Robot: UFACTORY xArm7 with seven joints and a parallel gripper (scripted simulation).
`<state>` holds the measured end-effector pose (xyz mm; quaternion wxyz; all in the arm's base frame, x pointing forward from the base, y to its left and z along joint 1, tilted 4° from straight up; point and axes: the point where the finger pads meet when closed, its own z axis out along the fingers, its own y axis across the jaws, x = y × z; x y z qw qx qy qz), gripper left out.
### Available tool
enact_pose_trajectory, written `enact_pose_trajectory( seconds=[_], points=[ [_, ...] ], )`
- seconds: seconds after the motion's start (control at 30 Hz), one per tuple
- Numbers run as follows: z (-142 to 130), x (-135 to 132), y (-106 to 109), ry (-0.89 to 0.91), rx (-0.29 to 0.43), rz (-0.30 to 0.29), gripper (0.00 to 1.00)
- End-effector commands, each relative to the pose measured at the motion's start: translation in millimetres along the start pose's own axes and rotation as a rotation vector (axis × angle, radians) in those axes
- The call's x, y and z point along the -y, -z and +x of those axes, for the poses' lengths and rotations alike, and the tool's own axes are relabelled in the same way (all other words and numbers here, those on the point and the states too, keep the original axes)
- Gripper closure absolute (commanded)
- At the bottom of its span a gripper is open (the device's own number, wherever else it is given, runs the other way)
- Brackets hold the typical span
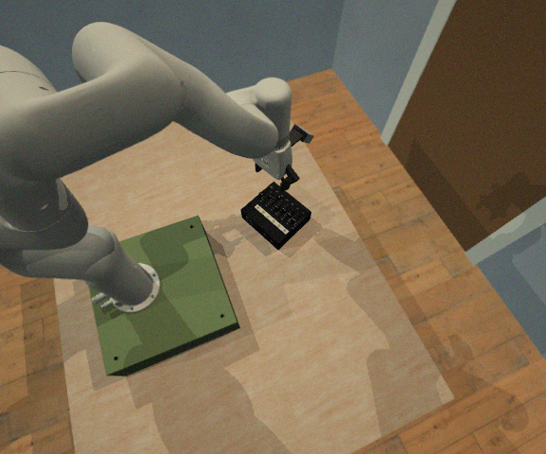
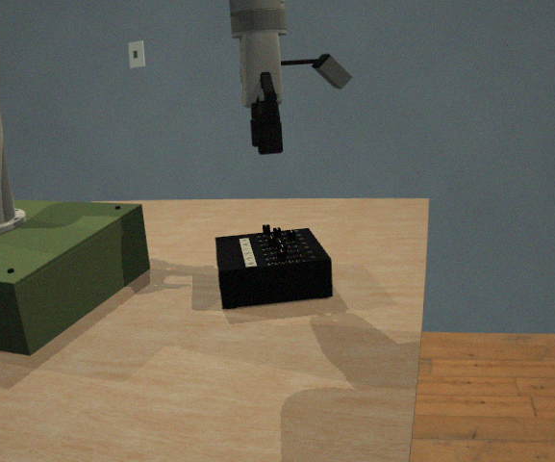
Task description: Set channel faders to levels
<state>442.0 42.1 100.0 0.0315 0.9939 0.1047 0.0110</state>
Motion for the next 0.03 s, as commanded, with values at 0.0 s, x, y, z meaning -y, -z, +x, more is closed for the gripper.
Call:
enact_pose_trajectory(
  seconds=[0.0],
  points=[
    [1.4, 0.0, 1.3, 0.000, -0.004, 0.000, 0.00]
  ],
)
